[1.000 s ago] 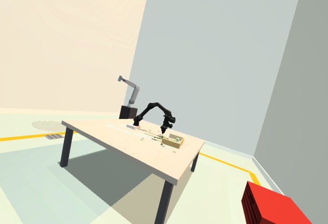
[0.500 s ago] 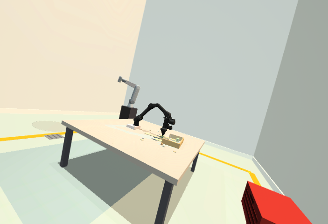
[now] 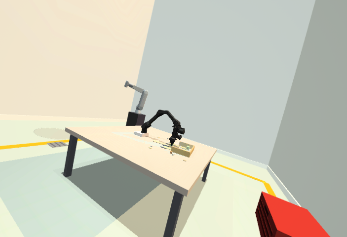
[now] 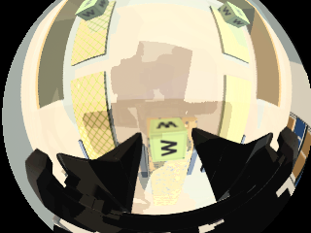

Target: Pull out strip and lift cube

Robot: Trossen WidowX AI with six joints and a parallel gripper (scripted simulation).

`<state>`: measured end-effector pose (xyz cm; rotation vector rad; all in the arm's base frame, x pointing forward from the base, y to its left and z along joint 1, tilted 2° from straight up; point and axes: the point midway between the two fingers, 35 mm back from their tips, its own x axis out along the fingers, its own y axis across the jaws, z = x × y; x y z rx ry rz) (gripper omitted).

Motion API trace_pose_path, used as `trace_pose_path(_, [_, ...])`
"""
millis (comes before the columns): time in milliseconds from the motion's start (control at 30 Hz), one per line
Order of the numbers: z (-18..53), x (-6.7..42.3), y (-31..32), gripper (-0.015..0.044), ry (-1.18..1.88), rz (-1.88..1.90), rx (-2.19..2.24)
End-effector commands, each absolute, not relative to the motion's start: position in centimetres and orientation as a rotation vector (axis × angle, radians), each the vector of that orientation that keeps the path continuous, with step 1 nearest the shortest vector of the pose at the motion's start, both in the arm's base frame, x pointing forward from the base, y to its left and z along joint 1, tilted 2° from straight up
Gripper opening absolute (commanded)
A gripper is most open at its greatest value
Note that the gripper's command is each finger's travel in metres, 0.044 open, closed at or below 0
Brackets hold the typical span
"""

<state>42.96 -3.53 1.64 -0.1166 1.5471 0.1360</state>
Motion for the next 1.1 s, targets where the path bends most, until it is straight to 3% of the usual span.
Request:
trace_pose_path(0, [1.1,42.8,-3.5,0.025,1.555,0.133,-0.111])
trace_pose_path(100, [1.1,42.8,-3.5,0.025,1.555,0.133,-0.111])
trace_pose_path(233, [1.4,42.9,-3.5,0.0145,1.55,0.136,-0.116])
trace_pose_path(500, [1.4,42.9,-3.5,0.0092,1.55,0.136,-0.116])
trace_pose_path(633, [1.4,42.9,-3.7,0.0,1.544,0.133,-0.115])
trace_pose_path(1067, [4.7,38.3,-3.3,0.0,1.554,0.132,-0.111])
